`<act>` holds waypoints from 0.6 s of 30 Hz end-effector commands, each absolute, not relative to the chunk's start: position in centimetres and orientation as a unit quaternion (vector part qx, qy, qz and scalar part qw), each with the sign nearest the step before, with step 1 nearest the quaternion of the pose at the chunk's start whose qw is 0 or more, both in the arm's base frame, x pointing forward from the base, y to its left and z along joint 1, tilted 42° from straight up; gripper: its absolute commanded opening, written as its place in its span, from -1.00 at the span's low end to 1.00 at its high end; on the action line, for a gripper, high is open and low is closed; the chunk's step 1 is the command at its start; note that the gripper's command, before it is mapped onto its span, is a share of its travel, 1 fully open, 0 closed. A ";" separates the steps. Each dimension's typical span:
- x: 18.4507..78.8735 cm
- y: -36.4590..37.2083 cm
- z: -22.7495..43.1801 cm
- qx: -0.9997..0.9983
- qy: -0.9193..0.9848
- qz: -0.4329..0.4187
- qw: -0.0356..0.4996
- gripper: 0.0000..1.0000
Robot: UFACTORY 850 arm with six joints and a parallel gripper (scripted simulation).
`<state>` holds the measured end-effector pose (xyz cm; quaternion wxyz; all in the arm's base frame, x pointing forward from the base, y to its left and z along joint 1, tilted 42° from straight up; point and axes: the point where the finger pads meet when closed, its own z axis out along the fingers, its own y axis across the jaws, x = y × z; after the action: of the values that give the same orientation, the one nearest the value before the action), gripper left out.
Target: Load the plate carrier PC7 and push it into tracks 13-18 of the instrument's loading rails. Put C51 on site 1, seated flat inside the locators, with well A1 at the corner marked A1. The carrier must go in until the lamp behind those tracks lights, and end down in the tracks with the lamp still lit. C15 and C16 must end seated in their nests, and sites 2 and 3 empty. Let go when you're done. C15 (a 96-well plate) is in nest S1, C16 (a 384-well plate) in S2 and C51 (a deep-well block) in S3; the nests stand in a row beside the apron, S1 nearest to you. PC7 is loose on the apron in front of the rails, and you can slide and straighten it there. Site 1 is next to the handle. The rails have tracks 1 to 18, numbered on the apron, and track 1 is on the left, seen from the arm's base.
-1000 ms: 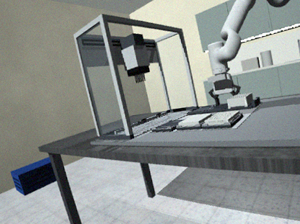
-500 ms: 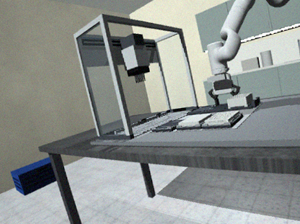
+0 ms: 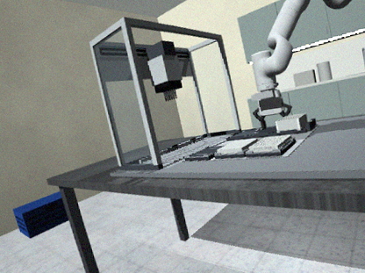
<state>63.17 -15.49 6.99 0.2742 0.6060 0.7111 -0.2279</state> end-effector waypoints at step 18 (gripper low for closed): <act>63.1 -14.7 6.4 0.606 0.711 -0.227 0.275 1.00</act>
<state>63.08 -14.90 6.46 0.2741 0.6060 0.7111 -0.2279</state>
